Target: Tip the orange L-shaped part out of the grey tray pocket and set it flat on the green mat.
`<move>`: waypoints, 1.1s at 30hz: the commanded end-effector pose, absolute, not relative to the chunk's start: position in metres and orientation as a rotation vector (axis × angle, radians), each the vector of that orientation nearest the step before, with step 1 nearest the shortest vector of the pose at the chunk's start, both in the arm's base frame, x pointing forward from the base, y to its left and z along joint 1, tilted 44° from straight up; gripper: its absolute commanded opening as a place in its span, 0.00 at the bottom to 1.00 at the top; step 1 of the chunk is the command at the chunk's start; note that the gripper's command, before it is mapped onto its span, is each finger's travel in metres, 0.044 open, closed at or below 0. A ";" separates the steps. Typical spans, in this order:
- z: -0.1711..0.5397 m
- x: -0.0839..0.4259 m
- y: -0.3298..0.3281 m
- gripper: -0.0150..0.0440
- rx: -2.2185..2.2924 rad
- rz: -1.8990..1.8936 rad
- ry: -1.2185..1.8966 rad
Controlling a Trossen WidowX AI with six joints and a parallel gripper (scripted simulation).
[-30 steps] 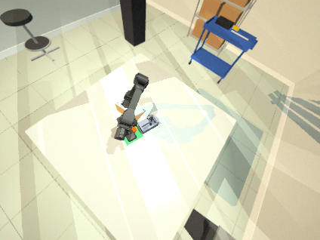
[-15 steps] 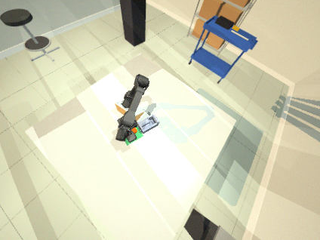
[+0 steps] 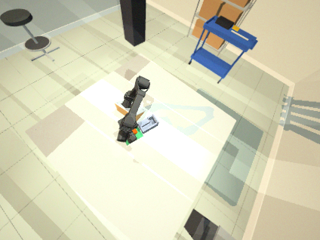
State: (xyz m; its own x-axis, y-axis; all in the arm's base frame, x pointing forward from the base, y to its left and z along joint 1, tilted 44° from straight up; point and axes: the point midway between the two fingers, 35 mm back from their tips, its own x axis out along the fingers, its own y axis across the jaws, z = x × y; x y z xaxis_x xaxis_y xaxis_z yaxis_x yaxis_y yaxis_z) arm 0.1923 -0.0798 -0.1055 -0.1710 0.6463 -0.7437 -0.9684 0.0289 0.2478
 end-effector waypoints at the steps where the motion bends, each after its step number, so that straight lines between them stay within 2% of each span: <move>1: -0.110 0.190 -0.074 0.25 -0.475 1.535 0.879; 21: -0.110 0.189 -0.075 0.25 -0.480 1.540 0.880; 33: -0.100 0.194 -0.086 0.79 -0.480 1.538 0.881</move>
State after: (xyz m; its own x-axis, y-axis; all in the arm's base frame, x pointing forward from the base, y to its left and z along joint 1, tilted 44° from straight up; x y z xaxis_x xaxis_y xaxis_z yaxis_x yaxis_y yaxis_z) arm 0.1893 -0.0760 -0.1068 -0.1803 0.6557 -0.7332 -0.9646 0.0280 0.2623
